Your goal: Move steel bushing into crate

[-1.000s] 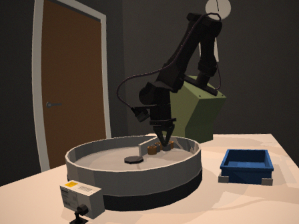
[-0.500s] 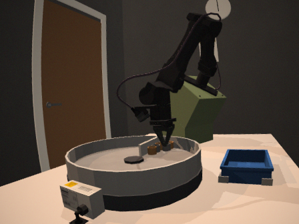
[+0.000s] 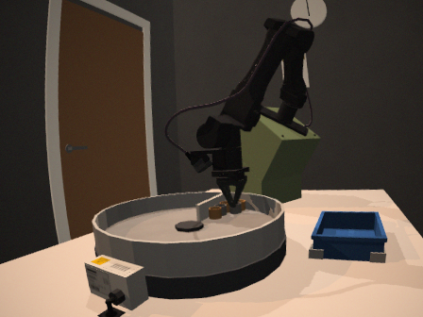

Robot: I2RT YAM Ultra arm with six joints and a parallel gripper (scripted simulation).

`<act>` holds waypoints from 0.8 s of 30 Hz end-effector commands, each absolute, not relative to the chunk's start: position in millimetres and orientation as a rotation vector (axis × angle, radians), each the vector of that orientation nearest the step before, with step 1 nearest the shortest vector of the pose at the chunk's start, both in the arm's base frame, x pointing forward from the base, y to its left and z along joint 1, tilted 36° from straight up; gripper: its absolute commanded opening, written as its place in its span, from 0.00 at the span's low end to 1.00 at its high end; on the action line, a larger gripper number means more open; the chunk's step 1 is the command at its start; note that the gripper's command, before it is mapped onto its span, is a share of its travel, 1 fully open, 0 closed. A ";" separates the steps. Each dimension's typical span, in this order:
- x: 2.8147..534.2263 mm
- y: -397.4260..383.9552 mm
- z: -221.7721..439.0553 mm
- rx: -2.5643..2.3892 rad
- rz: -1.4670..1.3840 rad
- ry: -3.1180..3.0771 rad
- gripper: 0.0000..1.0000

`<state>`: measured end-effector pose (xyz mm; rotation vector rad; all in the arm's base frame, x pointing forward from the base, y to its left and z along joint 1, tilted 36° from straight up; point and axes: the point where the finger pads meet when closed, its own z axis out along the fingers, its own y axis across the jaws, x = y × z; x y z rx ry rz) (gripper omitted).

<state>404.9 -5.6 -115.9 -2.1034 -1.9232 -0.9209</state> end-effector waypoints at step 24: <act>379.5 -40.2 -62.2 -2.117 -0.918 -1.913 0.00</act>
